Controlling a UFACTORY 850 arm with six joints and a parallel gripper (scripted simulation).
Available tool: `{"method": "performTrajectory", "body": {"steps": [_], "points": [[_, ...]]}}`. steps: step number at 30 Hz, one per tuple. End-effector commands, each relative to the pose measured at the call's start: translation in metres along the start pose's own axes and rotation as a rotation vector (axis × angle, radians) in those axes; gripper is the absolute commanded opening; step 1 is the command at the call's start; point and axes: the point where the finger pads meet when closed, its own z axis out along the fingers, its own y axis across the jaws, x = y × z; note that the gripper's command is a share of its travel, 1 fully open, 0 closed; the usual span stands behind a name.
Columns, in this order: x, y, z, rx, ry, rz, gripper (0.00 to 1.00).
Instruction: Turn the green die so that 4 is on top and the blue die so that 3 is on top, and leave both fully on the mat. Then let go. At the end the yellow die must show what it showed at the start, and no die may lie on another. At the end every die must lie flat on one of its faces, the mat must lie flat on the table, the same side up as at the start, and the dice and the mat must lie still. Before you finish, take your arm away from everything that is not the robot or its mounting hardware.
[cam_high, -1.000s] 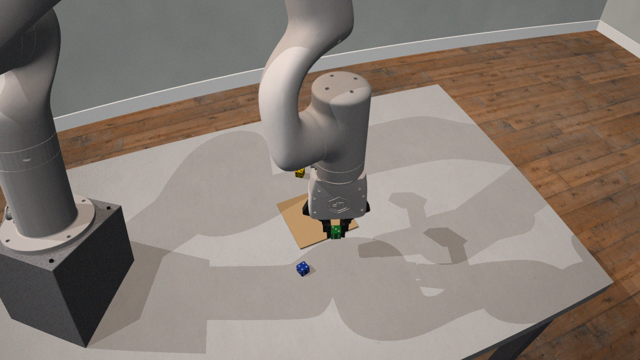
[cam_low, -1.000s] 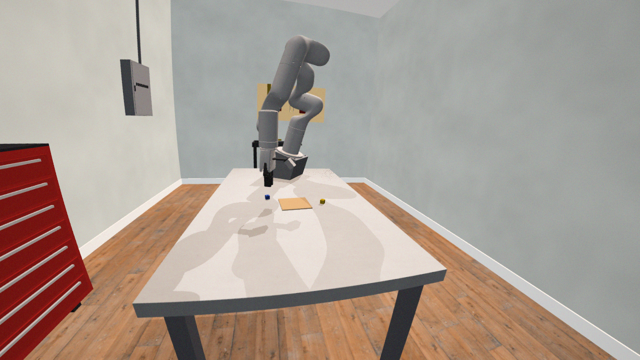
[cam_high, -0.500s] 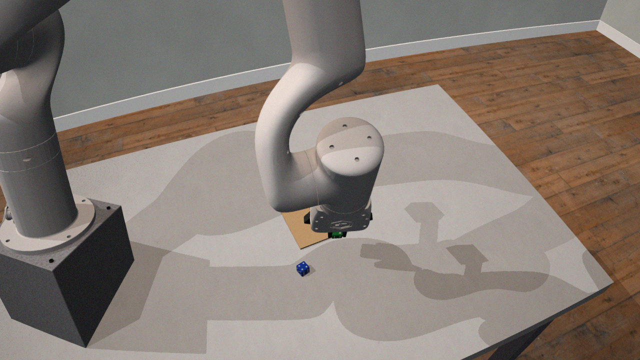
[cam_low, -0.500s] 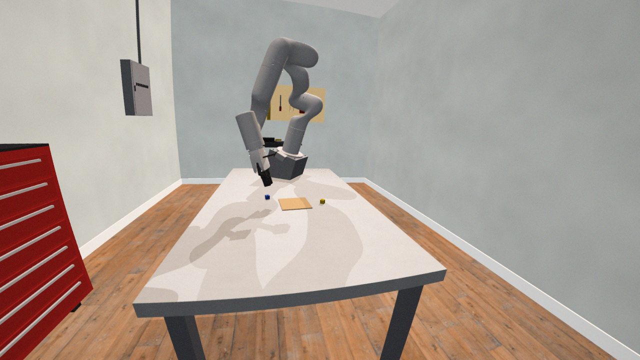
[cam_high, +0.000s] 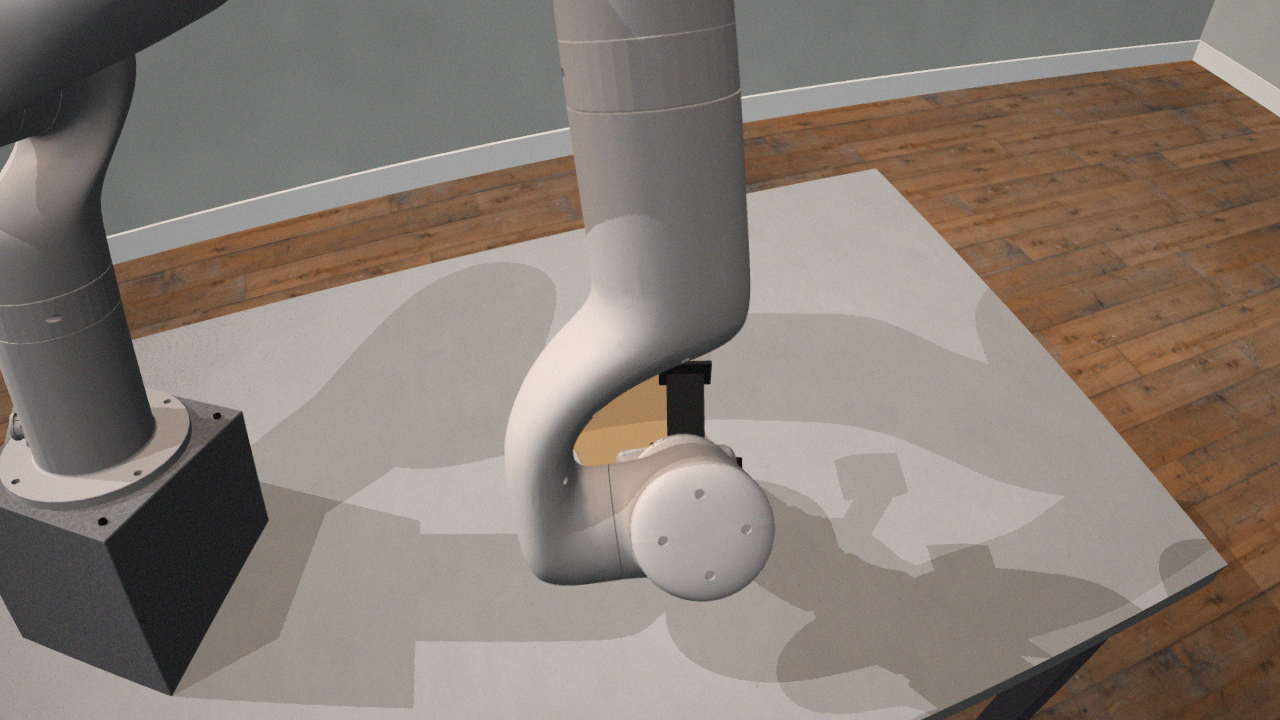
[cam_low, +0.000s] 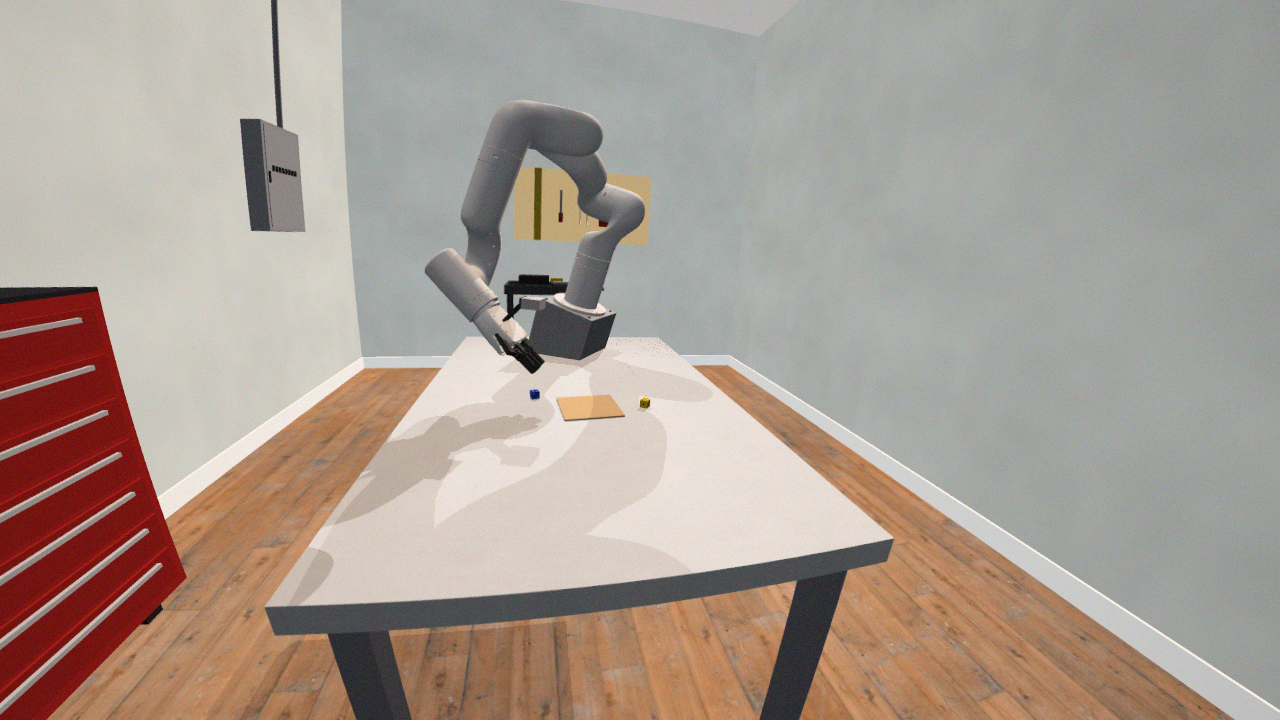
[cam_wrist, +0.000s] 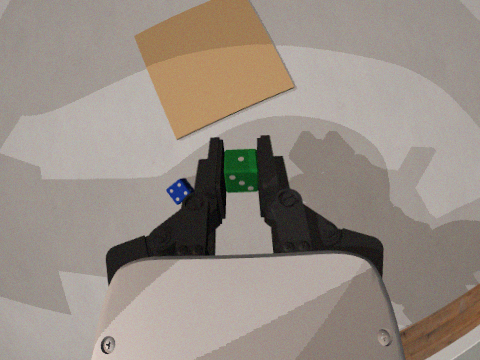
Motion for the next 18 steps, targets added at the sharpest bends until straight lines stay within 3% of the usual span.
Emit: {"method": "performTrajectory", "body": {"steps": [1,3,6,18], "points": [[-0.0013,0.0009,-0.0002,0.008,0.144,-0.001,0.15],[-0.0023,0.0008,-0.0008,0.008,0.233,0.0,0.15],[-0.003,0.0004,-0.0016,0.008,0.293,0.0,0.15],[-0.0072,0.0005,0.0024,0.009,0.299,0.0,0.15]]}}
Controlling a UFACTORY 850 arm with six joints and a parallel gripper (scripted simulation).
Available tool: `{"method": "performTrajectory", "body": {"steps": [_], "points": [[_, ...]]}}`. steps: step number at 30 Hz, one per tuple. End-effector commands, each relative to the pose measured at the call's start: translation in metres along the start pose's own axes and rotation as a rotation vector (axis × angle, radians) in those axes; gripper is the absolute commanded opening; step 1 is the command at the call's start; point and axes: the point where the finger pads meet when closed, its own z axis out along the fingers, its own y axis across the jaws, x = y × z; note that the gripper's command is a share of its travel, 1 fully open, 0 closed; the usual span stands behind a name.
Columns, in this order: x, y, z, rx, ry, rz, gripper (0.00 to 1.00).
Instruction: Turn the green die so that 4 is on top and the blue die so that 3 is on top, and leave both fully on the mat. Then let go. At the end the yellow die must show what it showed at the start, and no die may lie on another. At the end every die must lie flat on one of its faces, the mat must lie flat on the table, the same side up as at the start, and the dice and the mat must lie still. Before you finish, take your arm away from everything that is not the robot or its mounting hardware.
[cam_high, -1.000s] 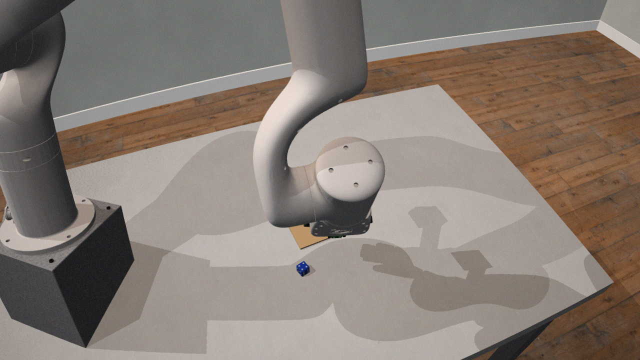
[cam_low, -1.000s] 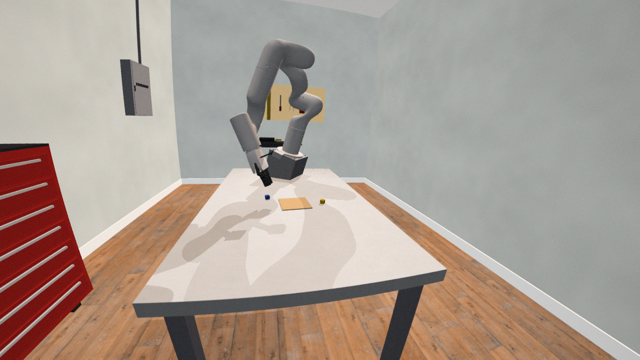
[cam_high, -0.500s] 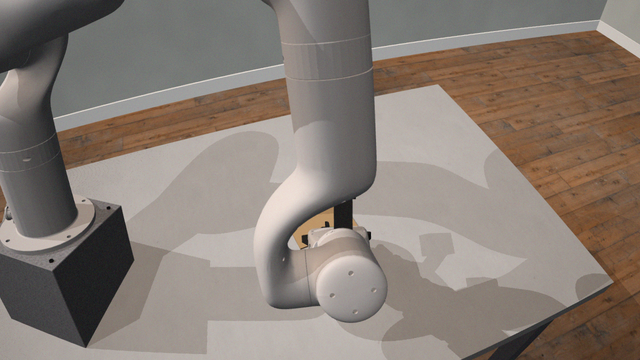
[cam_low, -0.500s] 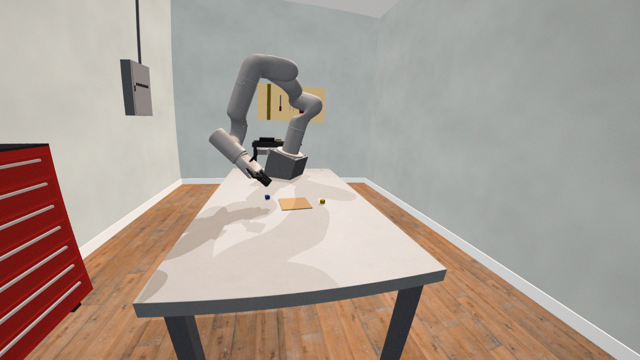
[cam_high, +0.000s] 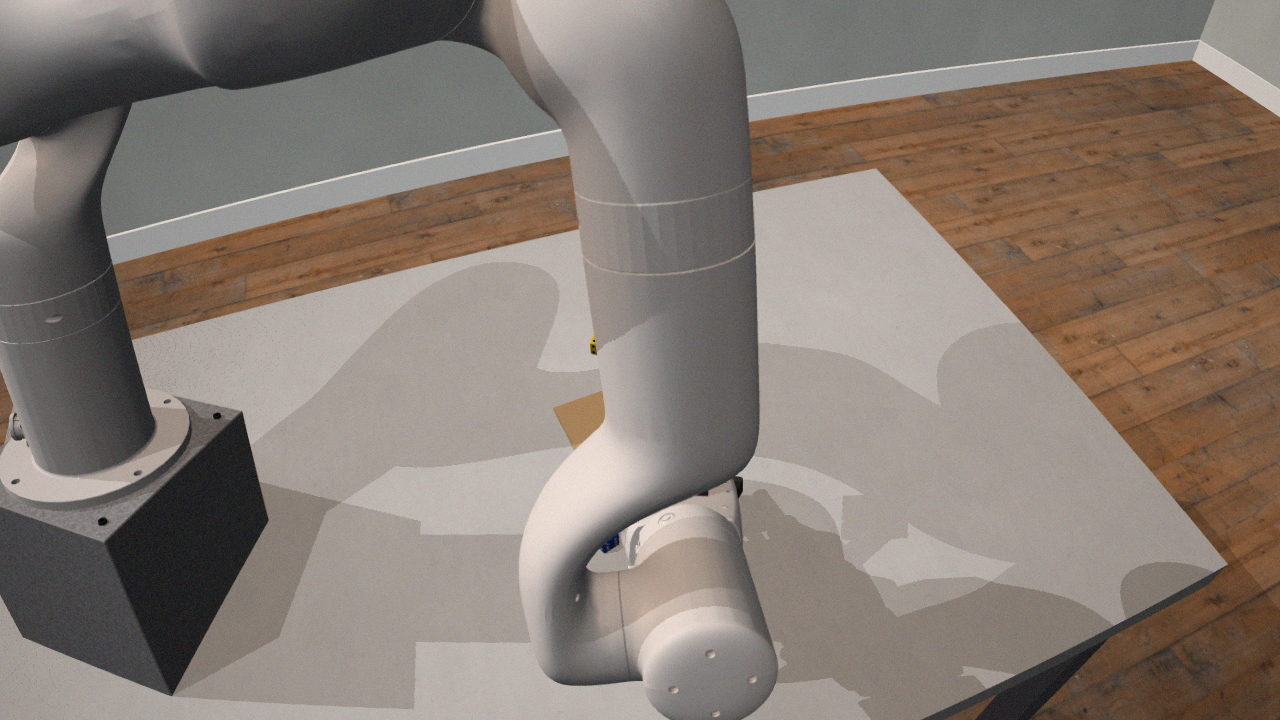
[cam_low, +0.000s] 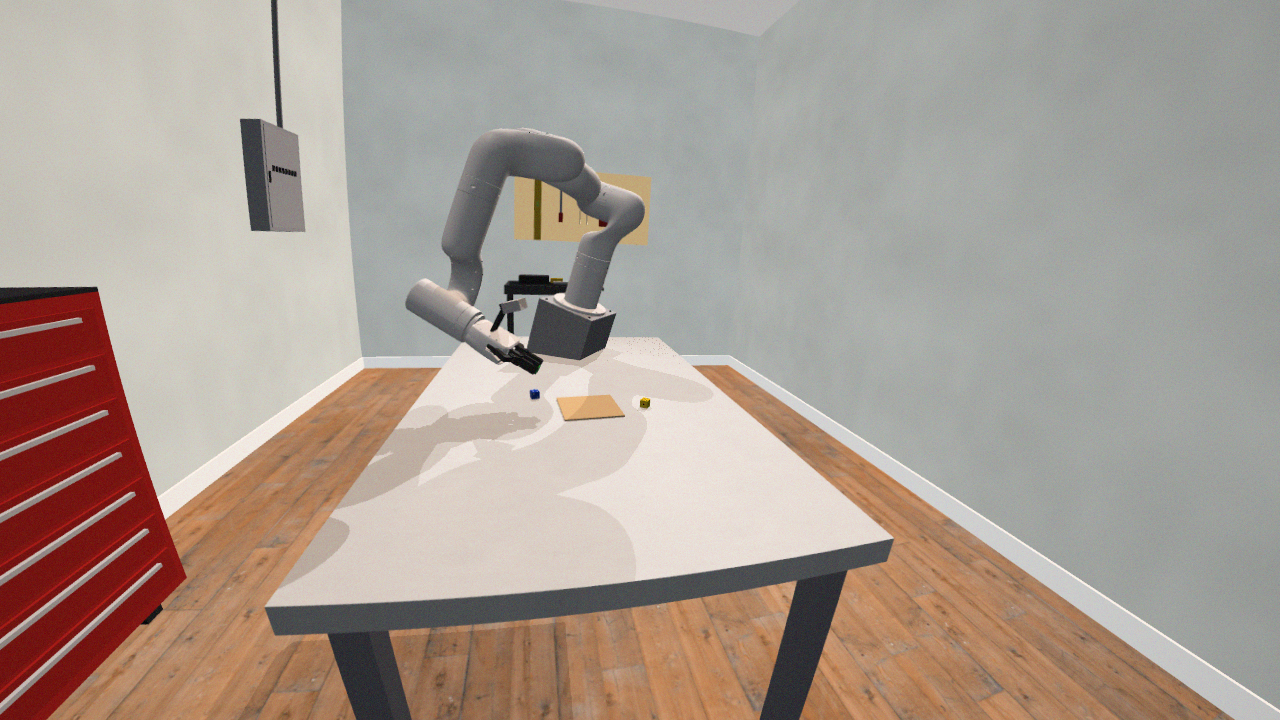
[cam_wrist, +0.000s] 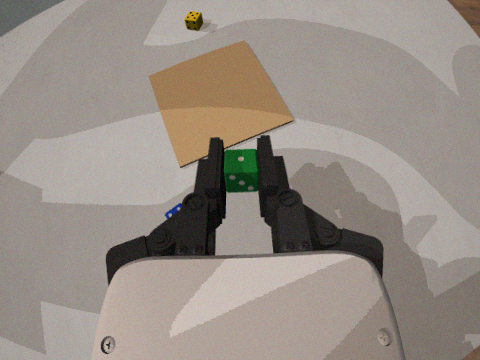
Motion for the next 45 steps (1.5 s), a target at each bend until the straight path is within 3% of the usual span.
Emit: {"method": "performTrajectory", "body": {"steps": [1,22,45], "points": [[-0.005,0.001,0.002,0.0,0.001,0.0,0.15],[-0.06,0.002,0.033,0.0,0.001,0.0,0.15],[-0.065,0.003,0.035,0.0,0.001,0.0,0.15]]}}
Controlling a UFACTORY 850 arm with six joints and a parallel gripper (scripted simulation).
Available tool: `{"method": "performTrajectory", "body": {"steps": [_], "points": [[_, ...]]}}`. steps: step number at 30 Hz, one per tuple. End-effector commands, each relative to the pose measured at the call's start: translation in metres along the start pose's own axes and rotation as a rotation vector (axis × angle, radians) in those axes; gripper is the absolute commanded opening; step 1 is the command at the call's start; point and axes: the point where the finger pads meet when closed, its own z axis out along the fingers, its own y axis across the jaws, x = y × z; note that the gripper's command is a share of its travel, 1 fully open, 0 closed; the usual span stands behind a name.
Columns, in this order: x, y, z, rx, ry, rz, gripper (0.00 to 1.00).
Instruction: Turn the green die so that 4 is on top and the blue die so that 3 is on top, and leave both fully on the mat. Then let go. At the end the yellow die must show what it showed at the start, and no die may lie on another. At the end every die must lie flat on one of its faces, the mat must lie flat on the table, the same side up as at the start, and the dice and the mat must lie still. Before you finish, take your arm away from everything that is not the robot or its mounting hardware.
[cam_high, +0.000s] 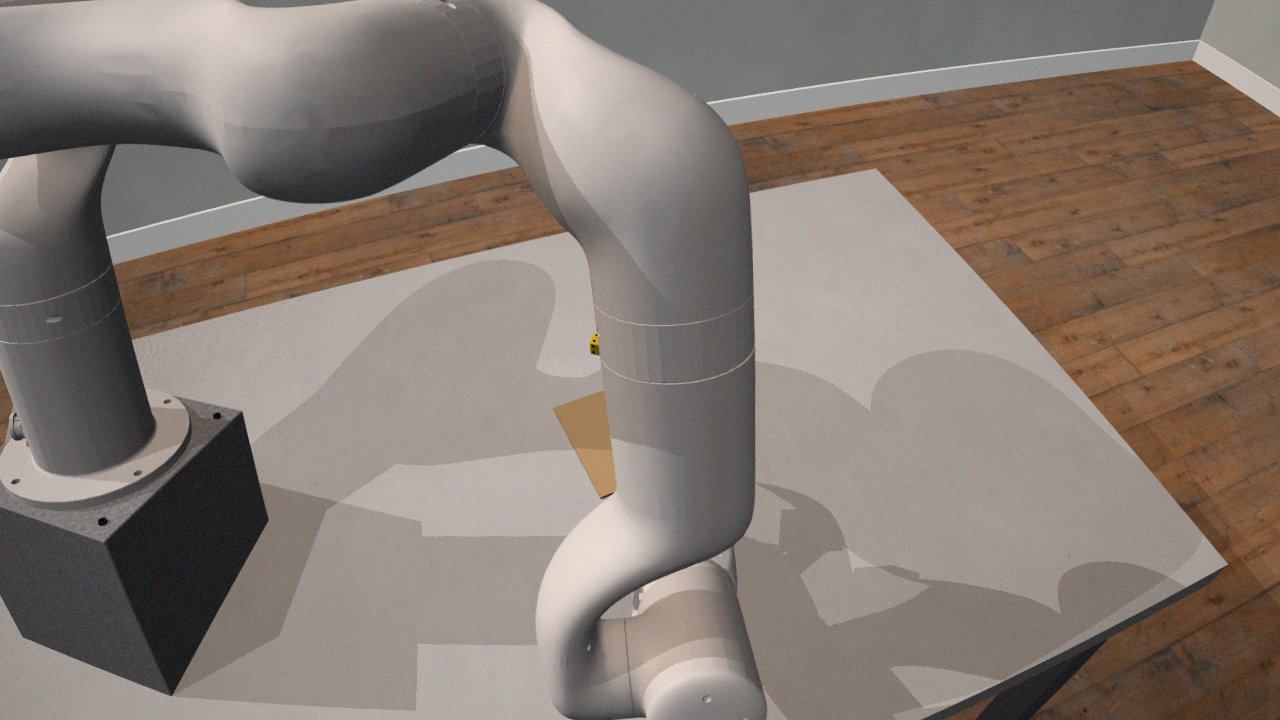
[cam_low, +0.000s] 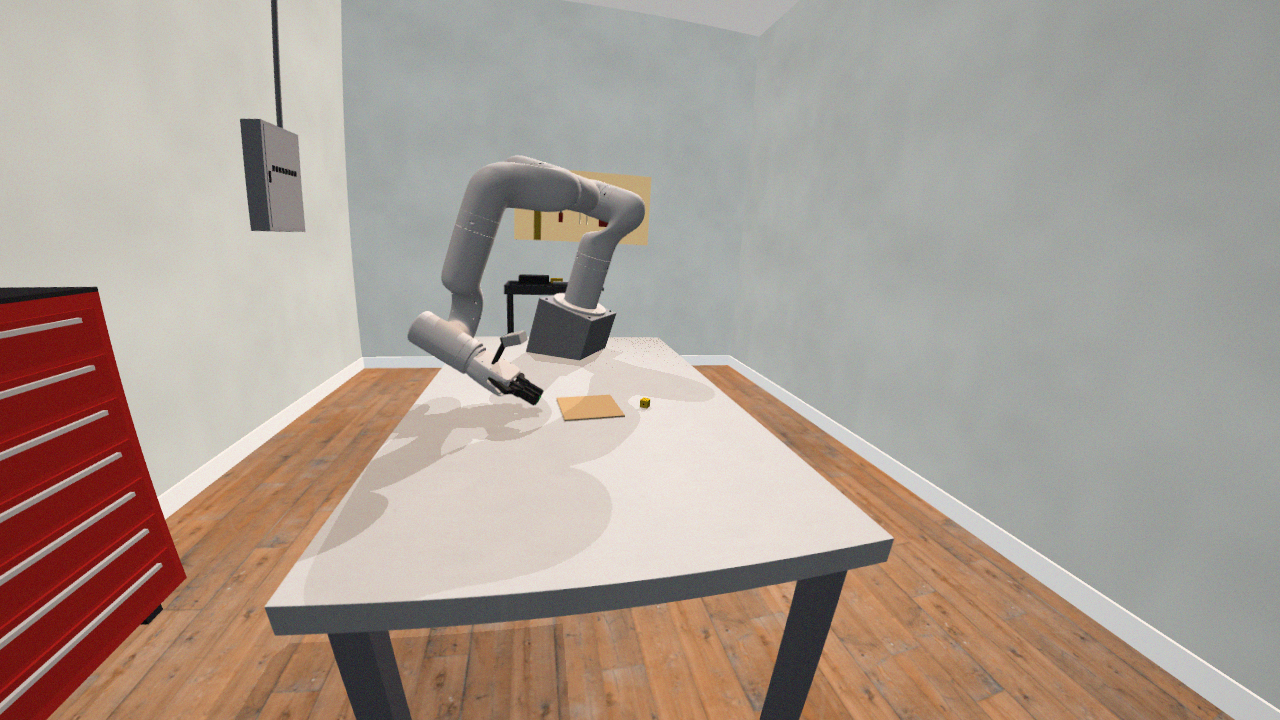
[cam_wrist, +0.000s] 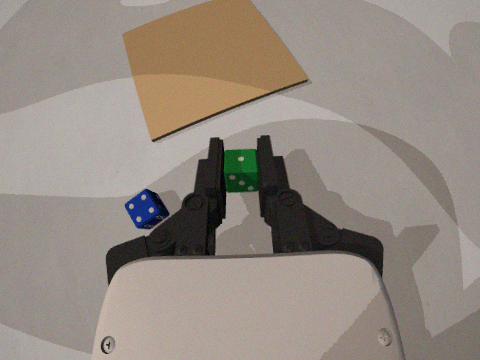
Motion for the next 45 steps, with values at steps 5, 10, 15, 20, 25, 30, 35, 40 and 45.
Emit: {"method": "performTrajectory", "body": {"steps": [5,10,15,20,25,30,35,40,45], "points": [[0.0005,0.0008,-0.0006,-0.001,0.0,-0.002,0.15],[0.0005,0.0008,-0.0006,-0.001,0.0,-0.002,0.15],[0.0005,0.0008,-0.0006,-0.001,0.0,-0.002,0.15],[0.0005,0.0008,-0.0006,-0.001,0.0,-0.002,0.15],[0.0003,0.0008,-0.0004,-0.001,0.0,-0.002,0.15],[-0.0004,0.0008,-0.0001,-0.001,0.0,-0.002,0.15],[-0.0028,0.0008,0.0012,-0.001,0.0,-0.002,0.15],[-0.0061,0.0008,0.003,-0.001,0.0,-0.002,0.15],[-0.0088,0.0008,0.0044,-0.001,0.0,-0.002,0.15]]}}
